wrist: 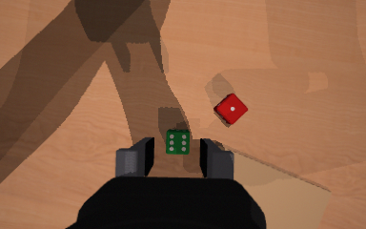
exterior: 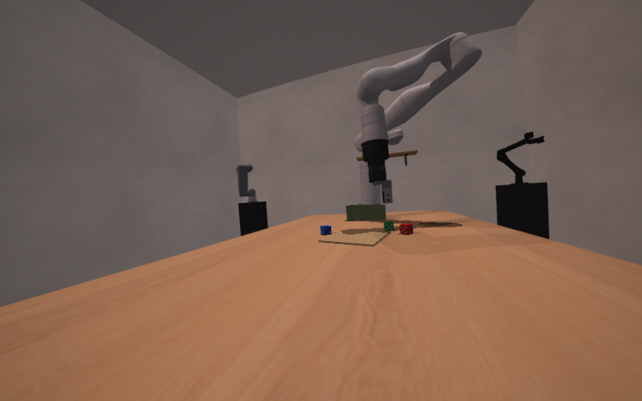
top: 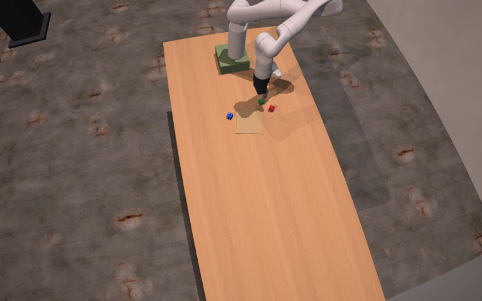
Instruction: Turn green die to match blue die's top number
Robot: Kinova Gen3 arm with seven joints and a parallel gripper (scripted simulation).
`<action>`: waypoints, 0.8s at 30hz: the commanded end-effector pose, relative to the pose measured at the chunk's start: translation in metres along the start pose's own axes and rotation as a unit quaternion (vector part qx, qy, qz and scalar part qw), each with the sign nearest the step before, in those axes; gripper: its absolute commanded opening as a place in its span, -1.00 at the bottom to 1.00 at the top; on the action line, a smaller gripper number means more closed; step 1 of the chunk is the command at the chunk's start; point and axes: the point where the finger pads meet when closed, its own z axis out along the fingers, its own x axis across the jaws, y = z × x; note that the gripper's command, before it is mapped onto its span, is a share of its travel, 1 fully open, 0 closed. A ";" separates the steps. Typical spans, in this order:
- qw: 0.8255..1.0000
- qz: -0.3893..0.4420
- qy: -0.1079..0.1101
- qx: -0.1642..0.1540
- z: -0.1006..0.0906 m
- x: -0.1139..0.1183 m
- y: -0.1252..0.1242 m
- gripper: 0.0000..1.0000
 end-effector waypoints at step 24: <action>1.000 0.001 0.000 0.000 0.032 0.000 0.001 0.57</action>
